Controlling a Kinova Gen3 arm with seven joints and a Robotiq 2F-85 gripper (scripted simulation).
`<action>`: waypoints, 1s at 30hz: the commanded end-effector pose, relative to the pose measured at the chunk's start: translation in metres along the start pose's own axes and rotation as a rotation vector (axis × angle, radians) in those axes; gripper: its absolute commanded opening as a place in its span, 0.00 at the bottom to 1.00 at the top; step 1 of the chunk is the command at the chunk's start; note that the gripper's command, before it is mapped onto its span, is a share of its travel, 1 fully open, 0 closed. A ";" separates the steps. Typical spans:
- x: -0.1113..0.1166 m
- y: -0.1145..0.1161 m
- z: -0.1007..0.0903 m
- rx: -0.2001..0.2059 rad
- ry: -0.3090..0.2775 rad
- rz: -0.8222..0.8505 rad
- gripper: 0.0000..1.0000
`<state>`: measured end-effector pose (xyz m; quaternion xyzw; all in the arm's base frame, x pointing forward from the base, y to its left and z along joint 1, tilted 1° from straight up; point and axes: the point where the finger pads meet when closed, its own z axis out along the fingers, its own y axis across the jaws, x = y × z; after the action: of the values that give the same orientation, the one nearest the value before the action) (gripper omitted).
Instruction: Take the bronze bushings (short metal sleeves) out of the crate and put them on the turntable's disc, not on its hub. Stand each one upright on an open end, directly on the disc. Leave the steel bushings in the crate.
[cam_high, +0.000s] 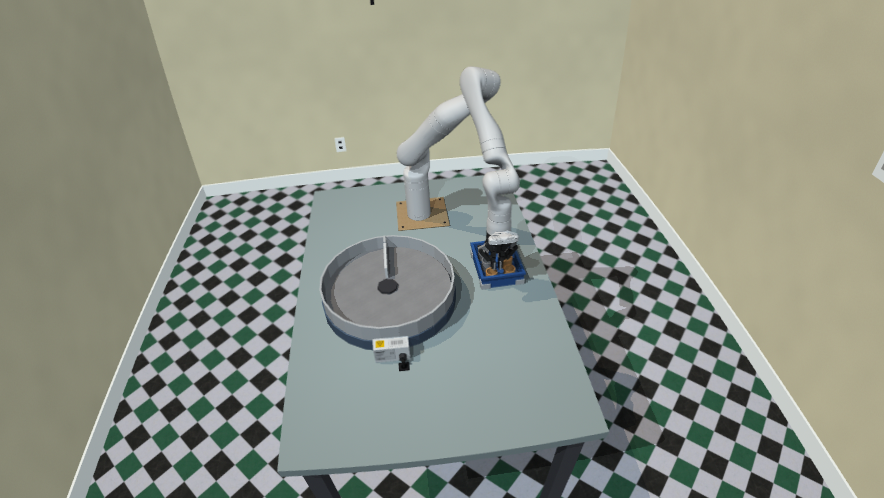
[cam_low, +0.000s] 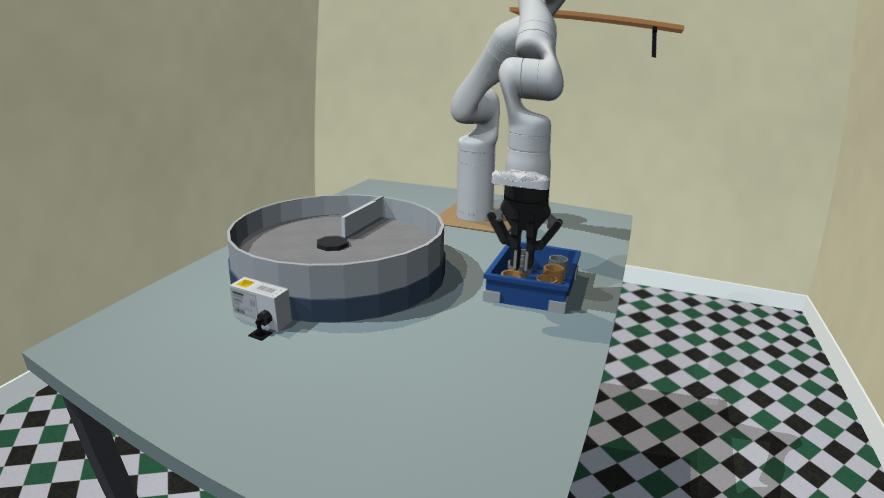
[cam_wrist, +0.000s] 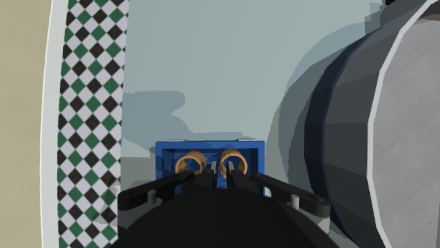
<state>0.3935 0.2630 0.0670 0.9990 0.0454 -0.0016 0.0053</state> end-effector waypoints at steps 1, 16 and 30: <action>0.002 -0.001 0.001 0.000 0.002 -0.012 0.12; 0.002 -0.001 0.001 0.000 0.002 -0.012 0.12; -0.001 0.001 0.001 -0.001 -0.001 -0.010 0.12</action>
<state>0.3931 0.2626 0.0668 0.9990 0.0452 -0.0021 0.0056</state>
